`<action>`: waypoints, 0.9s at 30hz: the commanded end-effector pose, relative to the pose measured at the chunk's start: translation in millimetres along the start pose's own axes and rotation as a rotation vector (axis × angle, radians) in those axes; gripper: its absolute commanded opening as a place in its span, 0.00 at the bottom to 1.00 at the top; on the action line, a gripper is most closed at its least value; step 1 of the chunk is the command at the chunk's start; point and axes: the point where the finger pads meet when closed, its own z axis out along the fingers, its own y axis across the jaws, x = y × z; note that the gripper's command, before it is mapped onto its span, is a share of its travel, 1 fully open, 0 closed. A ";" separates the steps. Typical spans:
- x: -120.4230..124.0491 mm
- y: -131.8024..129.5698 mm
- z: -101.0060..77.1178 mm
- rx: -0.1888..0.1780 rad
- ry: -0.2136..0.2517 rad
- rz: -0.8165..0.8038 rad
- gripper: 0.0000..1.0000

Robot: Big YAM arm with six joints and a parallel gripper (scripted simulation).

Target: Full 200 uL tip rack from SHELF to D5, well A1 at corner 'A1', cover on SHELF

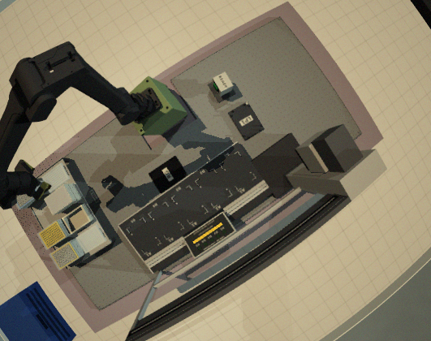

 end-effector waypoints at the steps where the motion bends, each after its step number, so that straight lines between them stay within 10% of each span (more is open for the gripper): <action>1: -0.6 13.0 -17.1 0.017 -0.057 -0.108 1.00; 27: 76.9 95.7 -11.9 0.013 -0.038 -0.548 1.00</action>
